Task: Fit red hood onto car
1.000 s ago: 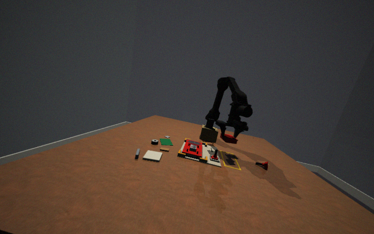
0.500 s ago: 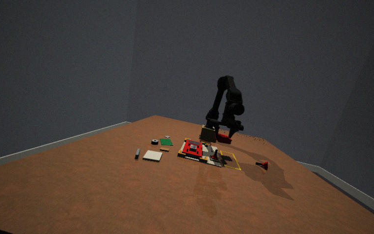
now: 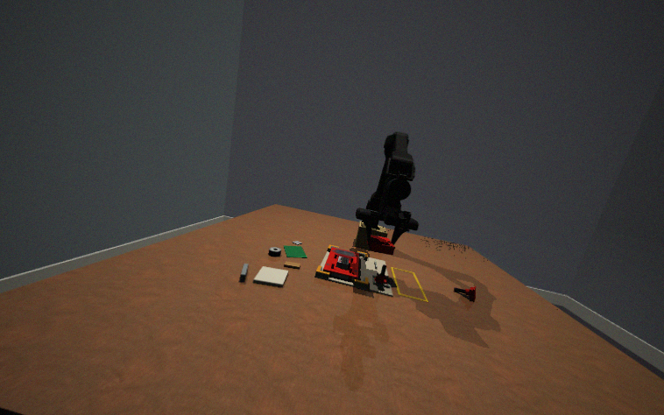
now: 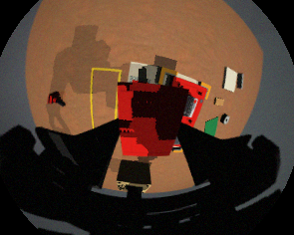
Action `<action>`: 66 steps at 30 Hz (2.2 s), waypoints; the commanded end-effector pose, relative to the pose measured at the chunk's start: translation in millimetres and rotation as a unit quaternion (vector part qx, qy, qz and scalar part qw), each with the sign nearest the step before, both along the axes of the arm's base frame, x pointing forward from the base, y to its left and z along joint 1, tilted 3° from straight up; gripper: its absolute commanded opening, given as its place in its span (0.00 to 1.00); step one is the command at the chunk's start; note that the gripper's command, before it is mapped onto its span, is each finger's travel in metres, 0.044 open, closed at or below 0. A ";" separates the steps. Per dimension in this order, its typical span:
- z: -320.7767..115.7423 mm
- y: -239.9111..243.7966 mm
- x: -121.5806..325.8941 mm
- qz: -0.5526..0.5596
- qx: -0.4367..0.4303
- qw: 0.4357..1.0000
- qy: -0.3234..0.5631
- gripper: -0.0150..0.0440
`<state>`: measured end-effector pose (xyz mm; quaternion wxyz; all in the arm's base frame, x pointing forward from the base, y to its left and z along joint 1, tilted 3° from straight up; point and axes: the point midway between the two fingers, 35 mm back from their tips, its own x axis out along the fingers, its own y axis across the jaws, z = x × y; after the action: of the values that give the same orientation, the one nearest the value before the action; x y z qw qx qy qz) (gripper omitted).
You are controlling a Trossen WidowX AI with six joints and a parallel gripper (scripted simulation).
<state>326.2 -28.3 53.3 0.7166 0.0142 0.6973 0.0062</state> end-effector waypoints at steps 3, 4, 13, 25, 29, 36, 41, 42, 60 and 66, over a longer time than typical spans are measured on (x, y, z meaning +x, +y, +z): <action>-2.4 -27.6 6.0 -0.012 -0.003 1.000 0.005 0.25; -2.6 -32.0 6.9 -0.014 -0.003 1.000 0.006 0.25; -4.3 -72.1 11.9 -0.033 -0.003 0.999 0.007 0.25; -6.5 -102.2 7.8 -0.049 -0.003 0.999 0.009 0.25; -15.4 -100.8 8.8 -0.049 -0.003 0.999 0.009 0.25; -52.7 -101.8 9.5 -0.049 -0.003 0.999 0.009 0.25; -56.5 -102.9 9.1 -0.049 -0.003 0.999 0.009 0.25; -56.5 -103.0 9.1 -0.049 -0.003 0.999 0.009 0.25; -56.5 -103.1 9.1 -0.049 -0.003 0.999 0.009 0.25; -56.5 -103.1 9.1 -0.049 -0.003 0.999 0.009 0.25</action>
<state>335.4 -130.7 -2.5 0.7101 0.0493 0.7016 -0.0317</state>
